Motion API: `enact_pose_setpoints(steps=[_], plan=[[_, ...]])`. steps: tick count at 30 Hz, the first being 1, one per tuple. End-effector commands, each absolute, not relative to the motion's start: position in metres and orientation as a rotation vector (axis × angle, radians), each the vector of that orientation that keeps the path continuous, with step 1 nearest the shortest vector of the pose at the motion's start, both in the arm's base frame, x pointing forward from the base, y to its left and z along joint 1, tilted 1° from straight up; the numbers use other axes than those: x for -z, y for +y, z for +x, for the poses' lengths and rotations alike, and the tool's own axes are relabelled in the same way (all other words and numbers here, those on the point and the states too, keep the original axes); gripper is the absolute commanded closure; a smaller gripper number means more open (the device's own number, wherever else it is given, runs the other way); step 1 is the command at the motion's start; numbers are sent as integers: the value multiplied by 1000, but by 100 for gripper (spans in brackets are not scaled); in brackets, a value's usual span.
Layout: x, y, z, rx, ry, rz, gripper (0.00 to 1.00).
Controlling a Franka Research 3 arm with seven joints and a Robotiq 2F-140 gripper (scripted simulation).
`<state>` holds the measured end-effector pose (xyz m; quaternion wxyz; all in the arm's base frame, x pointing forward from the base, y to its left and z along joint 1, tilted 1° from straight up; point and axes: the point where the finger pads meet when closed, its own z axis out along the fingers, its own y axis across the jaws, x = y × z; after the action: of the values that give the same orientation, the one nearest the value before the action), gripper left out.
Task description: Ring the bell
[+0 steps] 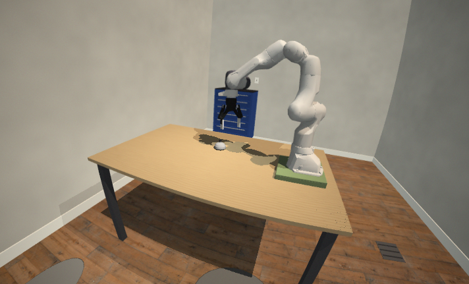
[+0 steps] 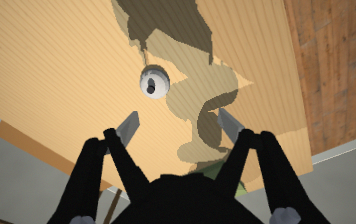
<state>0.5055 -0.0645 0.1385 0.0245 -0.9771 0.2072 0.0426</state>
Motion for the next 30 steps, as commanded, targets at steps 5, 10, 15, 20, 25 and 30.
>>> enact_pose_setpoints(steps=[5,10,15,20,25,30], plan=[[-141,-54,519,-84,545,-3060,0],[-144,-39,531,-42,451,-3093,0],[-144,-39,531,-42,451,-3093,0],[-146,-28,540,-9,380,-3113,0],[-146,-28,540,-9,380,-3113,0],[-147,-20,546,13,334,-3125,0]])
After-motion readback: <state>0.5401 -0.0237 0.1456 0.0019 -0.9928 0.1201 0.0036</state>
